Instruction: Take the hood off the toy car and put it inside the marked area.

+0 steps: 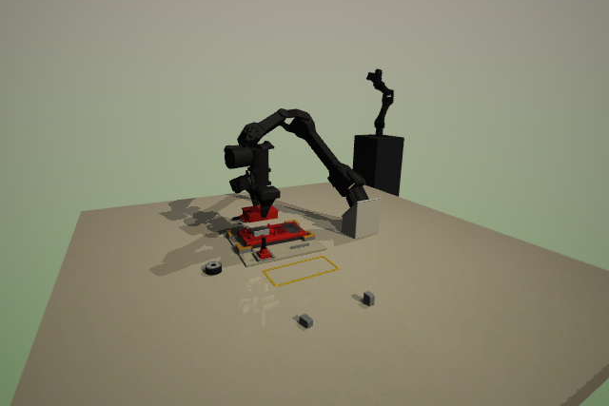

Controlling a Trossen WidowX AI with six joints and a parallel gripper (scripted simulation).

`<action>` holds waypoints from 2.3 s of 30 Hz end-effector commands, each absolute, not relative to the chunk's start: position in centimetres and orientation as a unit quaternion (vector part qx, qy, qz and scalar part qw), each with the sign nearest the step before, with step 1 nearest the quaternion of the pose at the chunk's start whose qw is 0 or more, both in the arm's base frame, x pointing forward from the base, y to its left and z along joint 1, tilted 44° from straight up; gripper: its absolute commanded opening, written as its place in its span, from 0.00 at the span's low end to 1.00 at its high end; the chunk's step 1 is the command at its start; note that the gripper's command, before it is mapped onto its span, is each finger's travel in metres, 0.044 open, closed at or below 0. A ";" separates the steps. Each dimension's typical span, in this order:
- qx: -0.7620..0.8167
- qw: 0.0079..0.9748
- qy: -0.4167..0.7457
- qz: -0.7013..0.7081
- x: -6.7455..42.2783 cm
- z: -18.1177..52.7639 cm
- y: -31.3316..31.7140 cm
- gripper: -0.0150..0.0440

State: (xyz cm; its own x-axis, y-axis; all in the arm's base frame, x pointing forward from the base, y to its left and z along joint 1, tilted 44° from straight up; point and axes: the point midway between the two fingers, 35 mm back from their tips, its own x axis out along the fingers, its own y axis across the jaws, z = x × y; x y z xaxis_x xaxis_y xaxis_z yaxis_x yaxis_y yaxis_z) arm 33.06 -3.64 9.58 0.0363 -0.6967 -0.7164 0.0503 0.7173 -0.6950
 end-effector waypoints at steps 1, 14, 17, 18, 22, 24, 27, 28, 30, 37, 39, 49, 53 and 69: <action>-0.251 0.677 0.635 -0.275 33.0 10.5 -2.6 0.25; -0.267 0.670 0.647 -0.249 33.3 7.3 0.2 0.25; -0.272 0.667 0.651 -0.241 33.3 6.4 1.3 0.25; -0.273 0.666 0.652 -0.239 33.3 6.1 1.7 0.25; -0.280 0.661 0.657 -0.230 33.1 4.8 3.1 0.25; -0.278 0.662 0.656 -0.231 33.1 4.3 3.8 0.25; -0.274 0.664 0.655 -0.234 33.1 3.5 4.8 0.25; -0.273 0.665 0.654 -0.235 33.0 3.2 5.1 0.25; -0.271 0.666 0.653 -0.237 33.0 2.6 5.8 0.25; -0.264 0.670 0.649 -0.246 32.6 0.6 8.1 0.25; -0.262 0.671 0.648 -0.248 32.4 0.0 8.8 0.25; -0.252 0.676 0.641 -0.263 31.2 -3.0 11.9 0.25; -0.249 0.678 0.638 -0.269 30.6 -4.2 13.0 0.25; -0.248 0.678 0.636 -0.271 30.4 -5.0 13.1 0.25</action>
